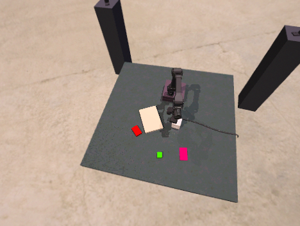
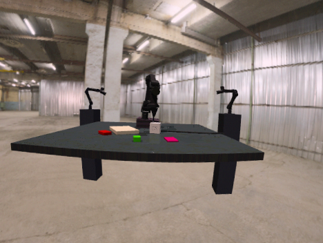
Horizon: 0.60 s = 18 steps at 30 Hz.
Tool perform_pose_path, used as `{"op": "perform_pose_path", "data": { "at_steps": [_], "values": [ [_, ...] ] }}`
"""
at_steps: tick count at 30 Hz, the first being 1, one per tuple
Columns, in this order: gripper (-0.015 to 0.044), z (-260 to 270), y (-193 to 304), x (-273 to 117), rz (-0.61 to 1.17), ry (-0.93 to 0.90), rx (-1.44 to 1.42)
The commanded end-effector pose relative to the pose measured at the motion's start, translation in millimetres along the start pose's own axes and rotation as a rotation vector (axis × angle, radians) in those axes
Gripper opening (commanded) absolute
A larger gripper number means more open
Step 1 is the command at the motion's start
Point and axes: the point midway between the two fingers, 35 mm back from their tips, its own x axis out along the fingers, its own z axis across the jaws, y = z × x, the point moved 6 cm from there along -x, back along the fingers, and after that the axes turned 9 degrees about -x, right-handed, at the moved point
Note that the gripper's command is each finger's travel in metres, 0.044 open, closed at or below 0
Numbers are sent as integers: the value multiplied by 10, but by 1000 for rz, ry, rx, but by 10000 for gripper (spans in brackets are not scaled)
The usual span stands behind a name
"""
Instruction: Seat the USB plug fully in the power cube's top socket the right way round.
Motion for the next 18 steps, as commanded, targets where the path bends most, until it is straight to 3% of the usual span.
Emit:
{"op": "perform_pose_path", "data": {
  "at_steps": [1,18],
  "values": [
    [0,1,5,10,5,1,-5],
    [0,0,4,31,5,1,-5]
  ]
}}
